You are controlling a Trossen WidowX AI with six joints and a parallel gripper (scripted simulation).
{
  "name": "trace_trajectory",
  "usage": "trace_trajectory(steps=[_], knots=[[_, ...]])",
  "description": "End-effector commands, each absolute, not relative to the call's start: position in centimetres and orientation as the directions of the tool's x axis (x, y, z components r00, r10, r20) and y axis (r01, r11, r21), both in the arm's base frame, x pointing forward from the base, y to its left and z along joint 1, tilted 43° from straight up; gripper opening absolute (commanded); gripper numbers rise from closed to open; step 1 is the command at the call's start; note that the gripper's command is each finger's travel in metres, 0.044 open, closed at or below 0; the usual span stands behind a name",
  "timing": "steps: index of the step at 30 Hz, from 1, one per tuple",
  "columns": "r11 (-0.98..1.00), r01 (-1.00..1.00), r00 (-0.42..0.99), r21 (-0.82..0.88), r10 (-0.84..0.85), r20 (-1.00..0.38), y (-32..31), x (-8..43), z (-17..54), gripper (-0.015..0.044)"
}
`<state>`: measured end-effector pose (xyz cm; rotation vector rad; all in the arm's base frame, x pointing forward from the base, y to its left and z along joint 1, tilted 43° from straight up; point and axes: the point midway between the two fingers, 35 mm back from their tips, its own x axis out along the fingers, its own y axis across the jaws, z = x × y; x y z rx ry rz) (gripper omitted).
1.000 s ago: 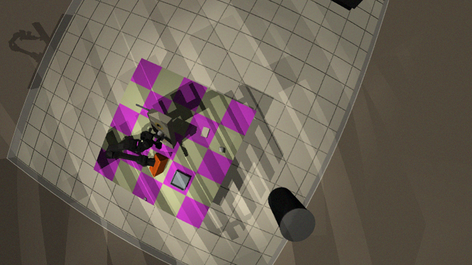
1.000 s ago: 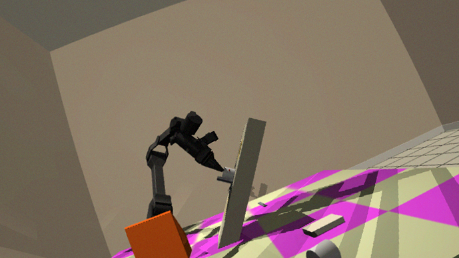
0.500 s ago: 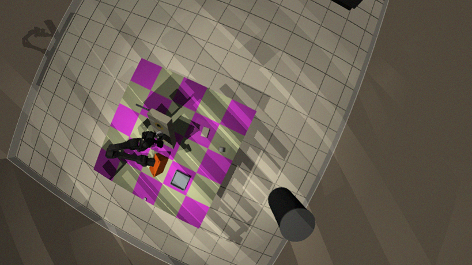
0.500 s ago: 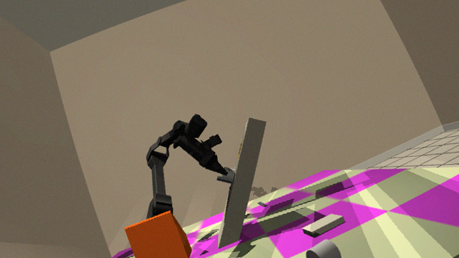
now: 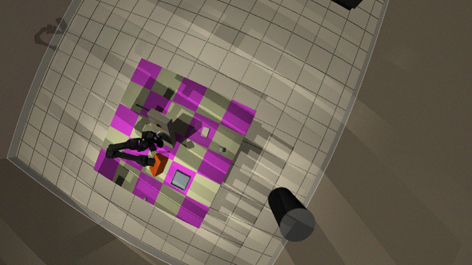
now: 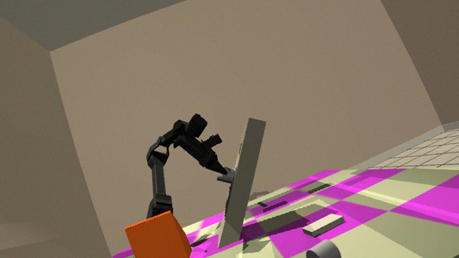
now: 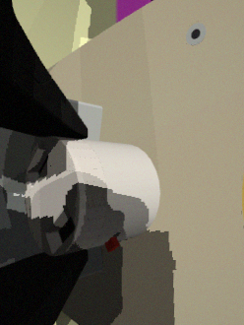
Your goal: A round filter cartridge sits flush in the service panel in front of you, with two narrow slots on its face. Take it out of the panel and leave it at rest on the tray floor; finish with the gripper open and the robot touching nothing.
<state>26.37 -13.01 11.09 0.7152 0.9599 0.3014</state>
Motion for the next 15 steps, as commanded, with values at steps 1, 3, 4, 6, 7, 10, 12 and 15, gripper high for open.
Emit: trace_trajectory(steps=[1, 3, 4, 6, 7, 10, 12, 15], knots=[[0.739, 0.069, 0.556, 0.670, 0.529, -0.640, -13.6, 26.9, 11.7, 0.0000], [0.738, 0.069, 0.557, 0.671, 0.530, -0.640, -14.0, 27.2, 12.1, 0.0000], [0.738, 0.069, 0.557, 0.671, 0.530, -0.639, -14.2, 27.4, 12.2, 0.0000], [0.738, 0.069, 0.557, 0.671, 0.530, -0.639, -14.4, 27.5, 12.4, 0.0000], [0.737, 0.071, 0.557, 0.672, 0.529, -0.640, -14.5, 27.4, 12.6, 0.0000], [0.735, 0.081, 0.557, 0.673, 0.527, -0.642, -15.5, 26.8, 13.4, 0.0000], [0.733, 0.087, 0.558, 0.675, 0.526, -0.643, -16.1, 26.3, 14.0, 0.0000], [0.729, 0.097, 0.558, 0.678, 0.524, -0.643, -17.0, 25.6, 14.9, 0.0000]])
